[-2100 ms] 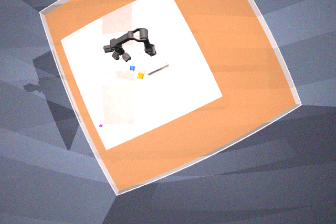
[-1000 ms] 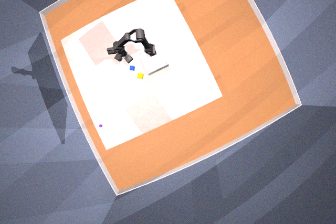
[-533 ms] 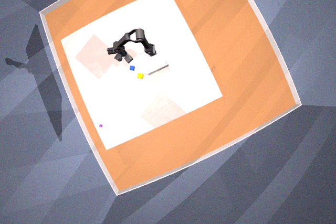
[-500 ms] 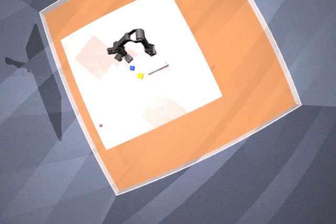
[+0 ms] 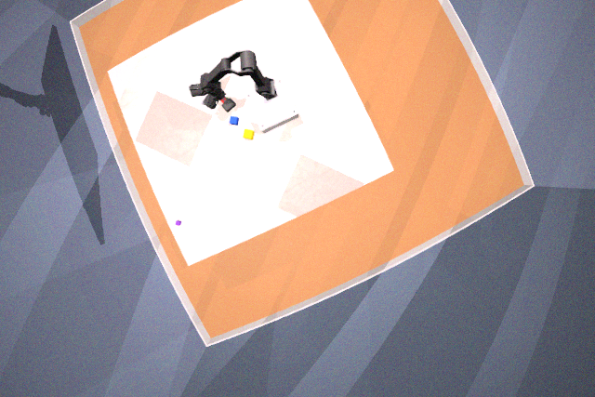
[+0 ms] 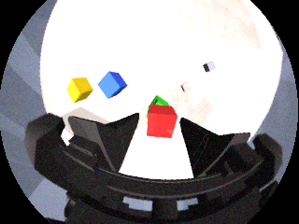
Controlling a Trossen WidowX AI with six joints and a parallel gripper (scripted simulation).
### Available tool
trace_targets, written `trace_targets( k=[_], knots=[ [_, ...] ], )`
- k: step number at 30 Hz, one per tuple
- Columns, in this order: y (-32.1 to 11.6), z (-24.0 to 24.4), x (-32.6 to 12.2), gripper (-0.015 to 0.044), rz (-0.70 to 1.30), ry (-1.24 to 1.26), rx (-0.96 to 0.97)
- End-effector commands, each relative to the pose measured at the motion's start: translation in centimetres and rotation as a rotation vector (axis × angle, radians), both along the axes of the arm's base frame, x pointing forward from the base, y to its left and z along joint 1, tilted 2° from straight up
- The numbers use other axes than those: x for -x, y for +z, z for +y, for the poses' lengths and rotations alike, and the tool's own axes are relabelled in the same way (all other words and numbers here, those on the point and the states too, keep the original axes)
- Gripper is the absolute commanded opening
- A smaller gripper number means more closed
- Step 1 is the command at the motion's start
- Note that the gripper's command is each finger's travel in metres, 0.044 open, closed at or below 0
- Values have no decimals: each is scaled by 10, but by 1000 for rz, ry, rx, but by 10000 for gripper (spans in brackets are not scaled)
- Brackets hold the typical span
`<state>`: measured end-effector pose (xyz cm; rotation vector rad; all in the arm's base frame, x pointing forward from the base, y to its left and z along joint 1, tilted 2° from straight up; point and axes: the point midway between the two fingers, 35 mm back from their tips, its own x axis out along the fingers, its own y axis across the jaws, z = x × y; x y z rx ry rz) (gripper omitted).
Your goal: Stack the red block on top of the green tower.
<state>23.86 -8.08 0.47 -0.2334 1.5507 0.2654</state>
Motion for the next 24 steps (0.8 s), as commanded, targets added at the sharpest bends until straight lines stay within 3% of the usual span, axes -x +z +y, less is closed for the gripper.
trace_targets(
  k=[1, 3, 24],
  knots=[
    [0, 0, 0, 394, -2, 0, 1],
    [0, 0, 0, 440, -2, 0, 1],
    [0, 0, 0, 440, -2, 0, 1]
  ],
)
